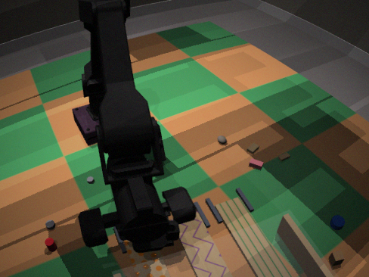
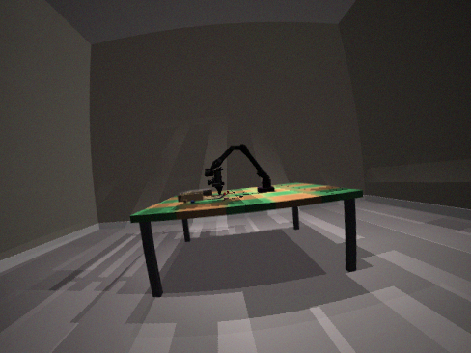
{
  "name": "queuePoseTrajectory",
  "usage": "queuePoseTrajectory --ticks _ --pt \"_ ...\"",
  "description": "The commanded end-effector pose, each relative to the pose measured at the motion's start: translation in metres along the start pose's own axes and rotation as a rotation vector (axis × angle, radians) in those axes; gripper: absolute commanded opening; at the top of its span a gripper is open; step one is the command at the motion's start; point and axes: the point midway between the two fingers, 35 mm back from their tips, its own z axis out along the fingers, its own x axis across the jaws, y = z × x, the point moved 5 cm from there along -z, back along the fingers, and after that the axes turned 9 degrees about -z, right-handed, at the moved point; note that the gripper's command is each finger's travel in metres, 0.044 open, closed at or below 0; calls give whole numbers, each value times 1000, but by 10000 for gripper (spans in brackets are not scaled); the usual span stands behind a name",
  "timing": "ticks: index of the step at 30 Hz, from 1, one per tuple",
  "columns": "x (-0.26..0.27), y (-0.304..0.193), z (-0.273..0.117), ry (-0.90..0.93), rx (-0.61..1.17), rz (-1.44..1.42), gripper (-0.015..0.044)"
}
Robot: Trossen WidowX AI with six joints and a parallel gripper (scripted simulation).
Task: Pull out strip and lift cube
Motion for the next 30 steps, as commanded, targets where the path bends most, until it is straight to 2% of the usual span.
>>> queuePoseTrajectory --ticks 1,30 --pt "-1 0 4 -4 7 -2 0" --pt "5 -40 6 -3 10 -2 0"
